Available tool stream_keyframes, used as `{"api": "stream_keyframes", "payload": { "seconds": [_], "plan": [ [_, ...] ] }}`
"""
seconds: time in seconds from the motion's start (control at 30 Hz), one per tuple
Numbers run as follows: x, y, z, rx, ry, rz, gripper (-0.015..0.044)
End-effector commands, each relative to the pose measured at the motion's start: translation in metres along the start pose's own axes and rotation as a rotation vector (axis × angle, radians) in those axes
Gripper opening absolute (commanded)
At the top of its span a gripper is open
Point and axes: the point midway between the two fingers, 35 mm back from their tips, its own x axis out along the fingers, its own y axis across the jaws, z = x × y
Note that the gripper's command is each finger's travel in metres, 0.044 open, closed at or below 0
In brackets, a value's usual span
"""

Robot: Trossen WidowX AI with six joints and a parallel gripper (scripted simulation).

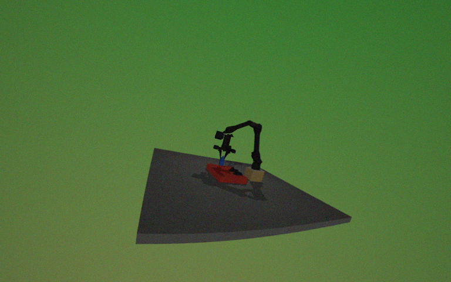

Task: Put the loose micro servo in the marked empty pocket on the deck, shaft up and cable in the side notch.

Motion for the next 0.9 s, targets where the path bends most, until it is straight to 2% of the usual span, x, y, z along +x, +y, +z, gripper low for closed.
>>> {"api": "stream_keyframes", "payload": {
  "seconds": [0.0, 0.87],
  "plan": [
    [-0.0012, -0.0008, 0.0004, 0.121, -0.004, -0.002, 0.0000],
    [-0.0012, -0.0008, 0.0004, 1.023, -0.004, -0.001, 0.0000]
  ]
}}
